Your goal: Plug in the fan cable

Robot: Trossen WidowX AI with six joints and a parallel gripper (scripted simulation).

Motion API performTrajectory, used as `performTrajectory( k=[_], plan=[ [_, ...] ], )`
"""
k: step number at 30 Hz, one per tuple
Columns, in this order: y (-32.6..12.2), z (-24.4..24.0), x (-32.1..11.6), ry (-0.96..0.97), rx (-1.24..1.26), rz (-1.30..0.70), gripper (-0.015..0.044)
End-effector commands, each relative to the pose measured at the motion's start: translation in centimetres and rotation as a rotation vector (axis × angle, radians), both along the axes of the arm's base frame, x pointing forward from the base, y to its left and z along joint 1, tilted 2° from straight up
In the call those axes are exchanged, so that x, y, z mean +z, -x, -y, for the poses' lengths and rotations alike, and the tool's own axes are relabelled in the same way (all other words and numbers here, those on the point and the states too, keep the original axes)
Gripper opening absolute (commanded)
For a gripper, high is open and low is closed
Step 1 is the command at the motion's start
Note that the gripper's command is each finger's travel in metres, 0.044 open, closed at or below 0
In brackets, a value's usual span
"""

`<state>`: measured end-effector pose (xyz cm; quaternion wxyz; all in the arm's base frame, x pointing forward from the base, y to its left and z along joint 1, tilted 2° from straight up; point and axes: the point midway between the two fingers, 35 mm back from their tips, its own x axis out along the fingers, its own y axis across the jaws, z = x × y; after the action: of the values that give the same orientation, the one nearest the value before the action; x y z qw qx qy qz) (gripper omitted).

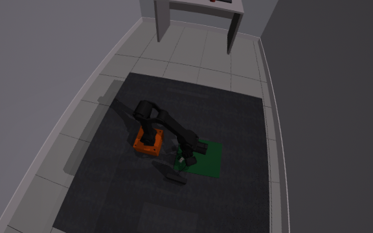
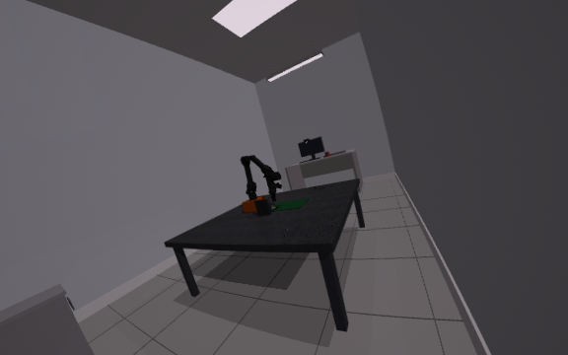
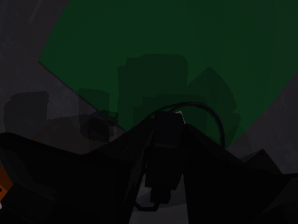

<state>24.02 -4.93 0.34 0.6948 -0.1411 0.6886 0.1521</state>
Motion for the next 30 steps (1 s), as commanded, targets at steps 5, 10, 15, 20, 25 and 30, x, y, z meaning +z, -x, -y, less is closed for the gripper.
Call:
performTrajectory(
  k=[5, 10, 15, 20, 25, 30],
  plan=[
    [1.3, 1.7, -0.2, 0.003, 0.282, -0.004, 0.0],
    [1.9, 2.7, -0.3, 0.004, 0.453, -0.002, 0.0],
    [2.3, 3.2, -0.4, 0.004, 0.538, -0.001, 0.0],
    [2.3, 3.2, -0.4, 0.004, 0.538, -0.001, 0.0],
    [2.3, 3.2, -0.4, 0.004, 0.538, -0.001, 0.0],
    [2.1, 2.6, -0.2, 0.004, 0.543, -0.001, 0.0]
  ],
)
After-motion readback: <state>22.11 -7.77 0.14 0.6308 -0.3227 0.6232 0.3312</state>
